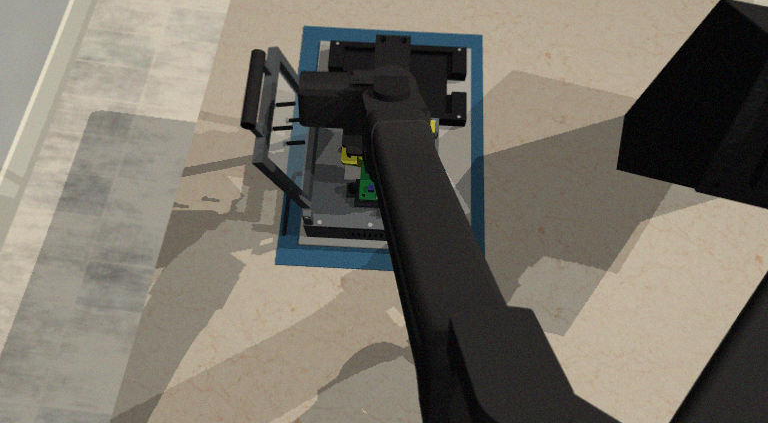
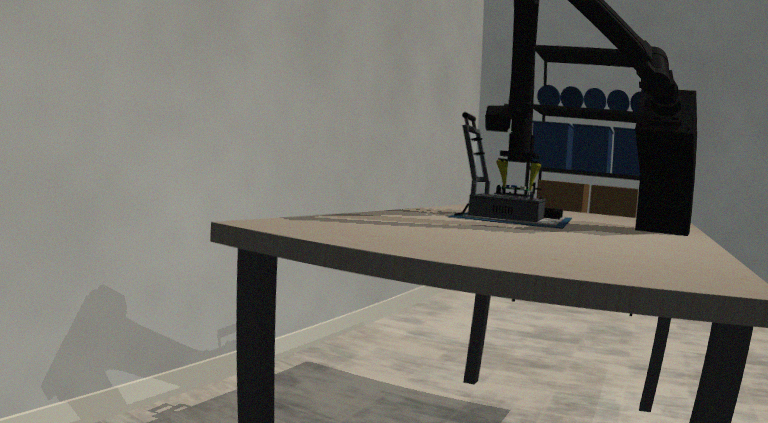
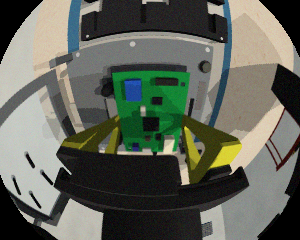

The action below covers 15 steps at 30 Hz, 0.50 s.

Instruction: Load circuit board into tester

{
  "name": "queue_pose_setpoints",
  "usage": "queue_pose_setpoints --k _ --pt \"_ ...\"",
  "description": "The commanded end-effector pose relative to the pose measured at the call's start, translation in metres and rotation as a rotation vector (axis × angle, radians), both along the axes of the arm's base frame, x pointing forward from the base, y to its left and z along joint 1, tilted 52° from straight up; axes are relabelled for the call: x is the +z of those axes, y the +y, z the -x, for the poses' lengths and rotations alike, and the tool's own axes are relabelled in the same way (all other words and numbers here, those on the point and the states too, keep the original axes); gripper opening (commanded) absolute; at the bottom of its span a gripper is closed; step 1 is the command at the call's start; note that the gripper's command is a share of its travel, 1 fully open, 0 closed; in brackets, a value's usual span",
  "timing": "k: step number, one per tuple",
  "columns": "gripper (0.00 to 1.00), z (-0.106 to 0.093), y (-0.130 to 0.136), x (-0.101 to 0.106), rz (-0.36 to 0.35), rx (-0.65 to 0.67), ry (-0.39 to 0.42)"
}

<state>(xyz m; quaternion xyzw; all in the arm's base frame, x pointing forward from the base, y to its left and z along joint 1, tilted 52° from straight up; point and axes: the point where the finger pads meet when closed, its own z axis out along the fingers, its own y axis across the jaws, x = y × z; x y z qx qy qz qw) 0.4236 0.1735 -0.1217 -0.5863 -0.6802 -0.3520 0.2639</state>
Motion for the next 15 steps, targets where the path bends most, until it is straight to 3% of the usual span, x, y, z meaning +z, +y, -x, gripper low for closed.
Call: queue_pose_setpoints --k 1,15 --pt "0.72 -0.0047 -0.0035 -0.0011 0.001 -0.007 -0.016" --pt "0.72 -0.0049 -0.0035 -0.0011 0.002 -0.003 -0.022"
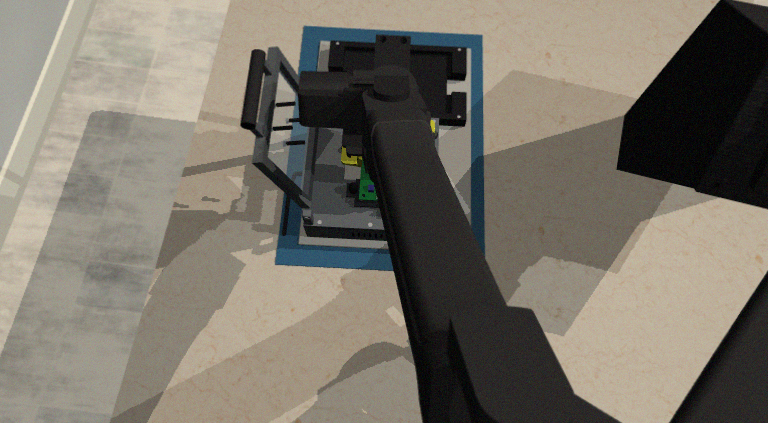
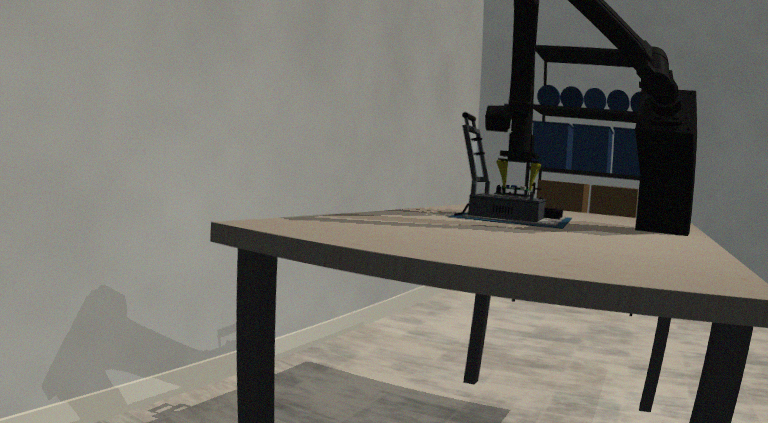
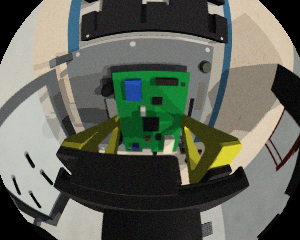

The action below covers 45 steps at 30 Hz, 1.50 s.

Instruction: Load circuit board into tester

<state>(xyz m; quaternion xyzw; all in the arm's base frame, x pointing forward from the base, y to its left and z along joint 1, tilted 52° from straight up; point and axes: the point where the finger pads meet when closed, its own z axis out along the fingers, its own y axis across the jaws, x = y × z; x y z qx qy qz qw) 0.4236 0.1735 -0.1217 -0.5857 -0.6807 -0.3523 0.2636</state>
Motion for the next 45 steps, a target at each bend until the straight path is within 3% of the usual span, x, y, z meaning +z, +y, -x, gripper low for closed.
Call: queue_pose_setpoints --k 1,45 --pt "0.72 -0.005 -0.0035 -0.001 0.001 -0.004 -0.021" --pt "0.72 -0.0086 -0.0037 -0.0001 0.002 -0.005 -0.019"
